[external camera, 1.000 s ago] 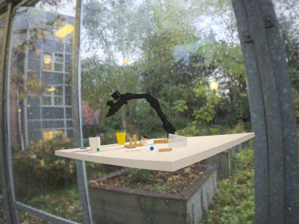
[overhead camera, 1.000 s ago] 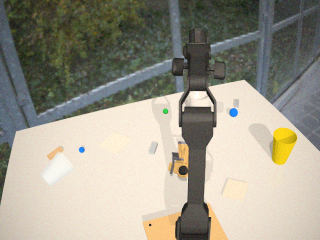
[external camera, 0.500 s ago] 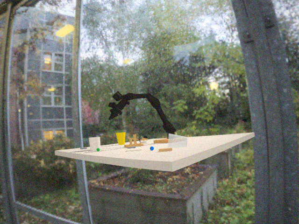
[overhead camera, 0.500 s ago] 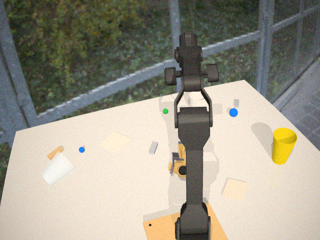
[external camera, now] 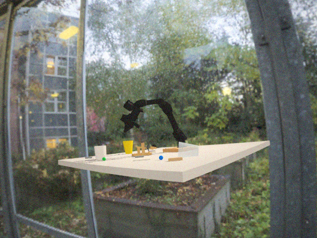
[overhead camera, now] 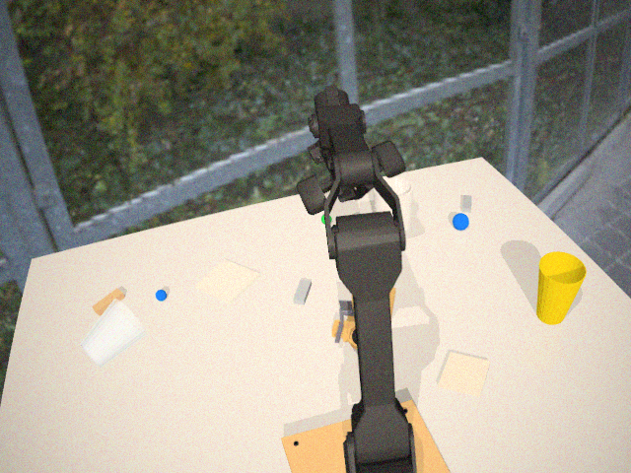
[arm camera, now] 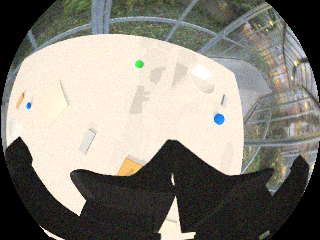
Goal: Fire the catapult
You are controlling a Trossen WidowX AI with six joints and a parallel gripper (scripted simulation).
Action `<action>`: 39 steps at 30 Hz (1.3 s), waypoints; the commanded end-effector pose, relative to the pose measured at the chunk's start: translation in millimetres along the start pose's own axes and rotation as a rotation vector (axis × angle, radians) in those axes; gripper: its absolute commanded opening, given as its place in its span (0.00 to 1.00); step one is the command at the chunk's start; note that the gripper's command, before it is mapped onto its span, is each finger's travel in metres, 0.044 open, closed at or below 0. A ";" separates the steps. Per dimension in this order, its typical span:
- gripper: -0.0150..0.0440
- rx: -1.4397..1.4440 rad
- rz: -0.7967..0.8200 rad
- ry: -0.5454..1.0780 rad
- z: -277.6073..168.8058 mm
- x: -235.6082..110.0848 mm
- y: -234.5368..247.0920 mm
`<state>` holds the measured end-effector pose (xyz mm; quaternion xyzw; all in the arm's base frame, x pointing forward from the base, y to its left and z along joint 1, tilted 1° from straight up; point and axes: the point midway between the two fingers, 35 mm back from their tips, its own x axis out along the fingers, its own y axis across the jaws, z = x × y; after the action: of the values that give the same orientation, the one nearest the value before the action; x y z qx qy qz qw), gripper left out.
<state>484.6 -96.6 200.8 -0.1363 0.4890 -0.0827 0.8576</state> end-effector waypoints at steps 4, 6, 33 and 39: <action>0.25 -0.204 -0.008 0.100 -24.1 -3.2 28.0; 0.25 -0.260 -0.008 0.126 -30.4 -4.2 35.4; 0.25 -1.067 0.012 0.453 -116.4 -34.0 106.5; 0.25 -1.257 0.018 0.523 -133.9 -43.7 115.2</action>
<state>360.8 0.9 136.6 -0.5478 0.6360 0.1717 0.5157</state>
